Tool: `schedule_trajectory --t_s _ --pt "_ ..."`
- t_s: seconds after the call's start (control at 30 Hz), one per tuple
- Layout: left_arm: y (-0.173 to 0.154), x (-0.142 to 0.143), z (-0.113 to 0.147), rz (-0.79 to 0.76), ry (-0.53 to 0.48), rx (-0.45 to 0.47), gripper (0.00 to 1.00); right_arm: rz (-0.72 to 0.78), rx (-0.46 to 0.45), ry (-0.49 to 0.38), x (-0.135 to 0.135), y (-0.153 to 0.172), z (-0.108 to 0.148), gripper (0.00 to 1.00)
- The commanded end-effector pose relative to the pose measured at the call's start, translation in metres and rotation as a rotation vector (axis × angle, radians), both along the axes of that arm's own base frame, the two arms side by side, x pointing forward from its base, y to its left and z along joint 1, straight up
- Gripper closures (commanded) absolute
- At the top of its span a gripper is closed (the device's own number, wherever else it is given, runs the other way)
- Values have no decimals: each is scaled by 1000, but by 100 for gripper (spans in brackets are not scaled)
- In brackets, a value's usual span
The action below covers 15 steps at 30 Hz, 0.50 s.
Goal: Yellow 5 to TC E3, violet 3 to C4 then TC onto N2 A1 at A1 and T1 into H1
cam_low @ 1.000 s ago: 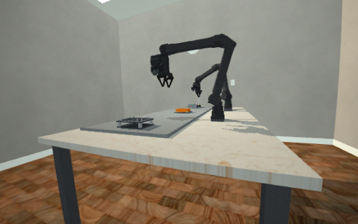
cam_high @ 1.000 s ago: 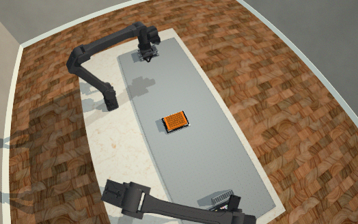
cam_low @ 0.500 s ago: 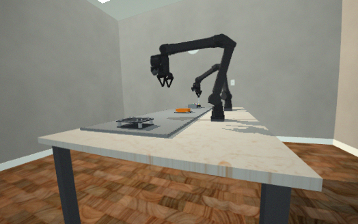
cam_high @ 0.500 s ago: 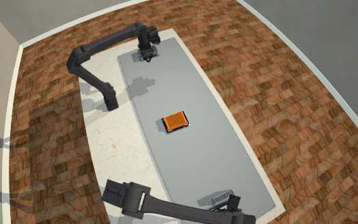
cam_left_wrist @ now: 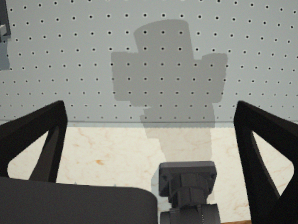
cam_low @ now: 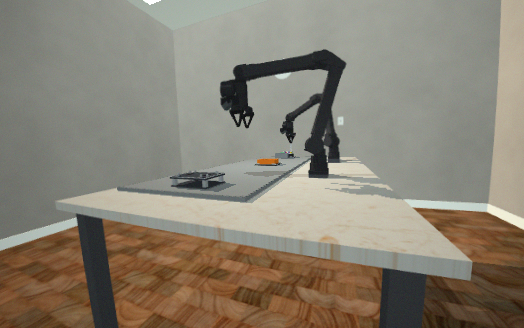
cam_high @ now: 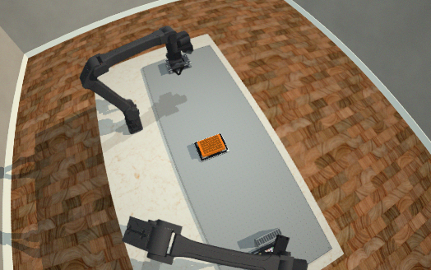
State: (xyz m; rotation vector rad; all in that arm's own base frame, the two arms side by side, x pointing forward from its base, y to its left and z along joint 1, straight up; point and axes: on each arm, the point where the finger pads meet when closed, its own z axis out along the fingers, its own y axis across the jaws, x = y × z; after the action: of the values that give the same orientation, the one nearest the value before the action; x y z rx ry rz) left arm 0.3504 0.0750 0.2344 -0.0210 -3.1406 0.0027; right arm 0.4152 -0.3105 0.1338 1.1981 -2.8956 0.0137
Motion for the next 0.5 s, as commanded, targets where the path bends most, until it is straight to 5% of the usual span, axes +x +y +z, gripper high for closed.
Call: schedule_trajectory --t_s 0.0,0.47 --pt "2 9 14 -1 -36 9 0 13 -1 -6 5 0 -6 89" --pt "2 9 14 -1 -36 9 0 13 -5 -11 6 -1 -6 89"
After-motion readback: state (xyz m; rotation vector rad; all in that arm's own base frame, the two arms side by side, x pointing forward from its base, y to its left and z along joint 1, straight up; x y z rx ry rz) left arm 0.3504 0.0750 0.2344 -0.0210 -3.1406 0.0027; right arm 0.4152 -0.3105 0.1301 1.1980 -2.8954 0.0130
